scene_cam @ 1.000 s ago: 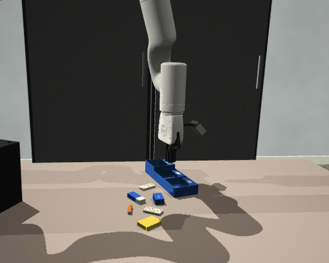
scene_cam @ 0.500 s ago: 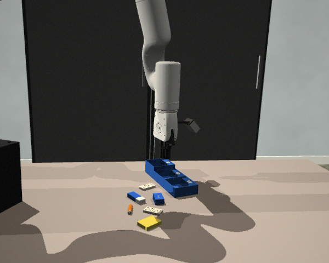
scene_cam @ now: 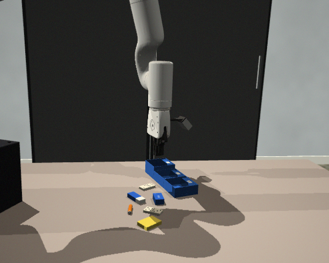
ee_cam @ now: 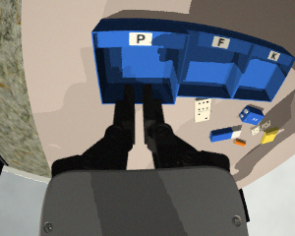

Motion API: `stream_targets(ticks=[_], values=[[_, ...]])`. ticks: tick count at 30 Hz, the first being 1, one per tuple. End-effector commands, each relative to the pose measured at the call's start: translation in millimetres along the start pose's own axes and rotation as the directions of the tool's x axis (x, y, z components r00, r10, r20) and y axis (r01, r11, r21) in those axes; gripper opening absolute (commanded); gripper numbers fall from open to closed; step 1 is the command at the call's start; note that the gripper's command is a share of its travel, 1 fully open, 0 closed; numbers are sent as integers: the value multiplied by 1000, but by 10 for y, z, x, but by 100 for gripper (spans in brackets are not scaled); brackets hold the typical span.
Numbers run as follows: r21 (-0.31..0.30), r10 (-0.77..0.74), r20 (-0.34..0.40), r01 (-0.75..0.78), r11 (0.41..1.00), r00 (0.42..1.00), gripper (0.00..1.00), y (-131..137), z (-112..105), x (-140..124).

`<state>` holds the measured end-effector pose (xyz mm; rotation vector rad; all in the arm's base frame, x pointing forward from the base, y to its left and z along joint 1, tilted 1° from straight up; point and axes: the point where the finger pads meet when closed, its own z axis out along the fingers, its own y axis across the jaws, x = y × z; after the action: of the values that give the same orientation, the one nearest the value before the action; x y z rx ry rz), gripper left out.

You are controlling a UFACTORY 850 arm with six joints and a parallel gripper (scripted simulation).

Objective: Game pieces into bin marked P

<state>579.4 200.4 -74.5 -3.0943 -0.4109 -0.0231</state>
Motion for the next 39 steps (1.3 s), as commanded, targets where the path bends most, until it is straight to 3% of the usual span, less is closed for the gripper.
stream_targets(ticks=[1,23,39], values=[[-1,0,-2,0,1000,1000,7,-16,44,12],[-1,0,-2,0,1000,1000,7,-15,578,12],[-1,0,-2,0,1000,1000,7,-15,585,12]])
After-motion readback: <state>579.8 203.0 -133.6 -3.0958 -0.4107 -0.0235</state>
